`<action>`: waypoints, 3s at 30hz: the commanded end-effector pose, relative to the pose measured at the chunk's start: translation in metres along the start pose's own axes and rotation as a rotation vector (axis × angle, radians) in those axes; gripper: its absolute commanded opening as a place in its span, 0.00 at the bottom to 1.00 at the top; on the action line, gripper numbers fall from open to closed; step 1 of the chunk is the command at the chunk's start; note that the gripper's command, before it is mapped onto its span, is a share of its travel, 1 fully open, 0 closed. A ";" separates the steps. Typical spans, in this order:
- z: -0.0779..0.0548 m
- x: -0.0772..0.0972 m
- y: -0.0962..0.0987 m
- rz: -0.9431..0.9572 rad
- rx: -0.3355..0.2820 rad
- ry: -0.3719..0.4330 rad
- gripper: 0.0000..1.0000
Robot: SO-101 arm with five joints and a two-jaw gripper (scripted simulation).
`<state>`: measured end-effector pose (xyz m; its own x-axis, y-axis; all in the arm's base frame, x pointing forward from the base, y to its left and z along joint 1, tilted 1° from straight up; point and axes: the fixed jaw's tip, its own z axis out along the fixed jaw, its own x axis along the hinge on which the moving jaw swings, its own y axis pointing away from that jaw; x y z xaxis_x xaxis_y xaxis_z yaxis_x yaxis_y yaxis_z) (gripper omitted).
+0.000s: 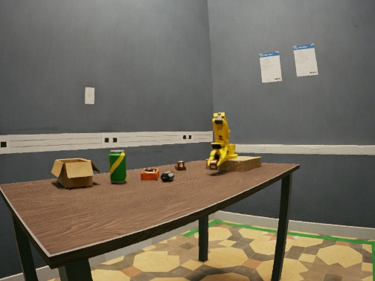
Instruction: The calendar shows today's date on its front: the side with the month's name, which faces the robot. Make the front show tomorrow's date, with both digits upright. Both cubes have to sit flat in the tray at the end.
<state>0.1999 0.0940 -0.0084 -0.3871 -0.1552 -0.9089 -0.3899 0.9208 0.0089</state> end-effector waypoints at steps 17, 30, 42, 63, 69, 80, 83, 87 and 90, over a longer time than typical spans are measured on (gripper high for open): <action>0.004 0.004 0.001 -0.013 -0.006 -0.015 0.00; 0.006 0.011 0.001 -0.013 -0.005 0.001 0.00; 0.007 0.014 0.001 -0.012 -0.005 0.008 0.00; 0.009 0.020 0.001 -0.012 -0.005 0.021 0.00; 0.010 0.020 0.001 -0.012 -0.005 0.022 0.00; 0.010 0.020 0.001 -0.012 -0.005 0.022 0.16; 0.010 0.020 0.001 -0.012 -0.005 0.022 0.18; 0.010 0.020 0.001 -0.012 -0.005 0.022 0.18; 0.010 0.020 0.001 -0.012 -0.005 0.022 0.19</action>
<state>0.1994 0.0938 -0.0306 -0.4126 -0.1661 -0.8956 -0.3897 0.9209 0.0087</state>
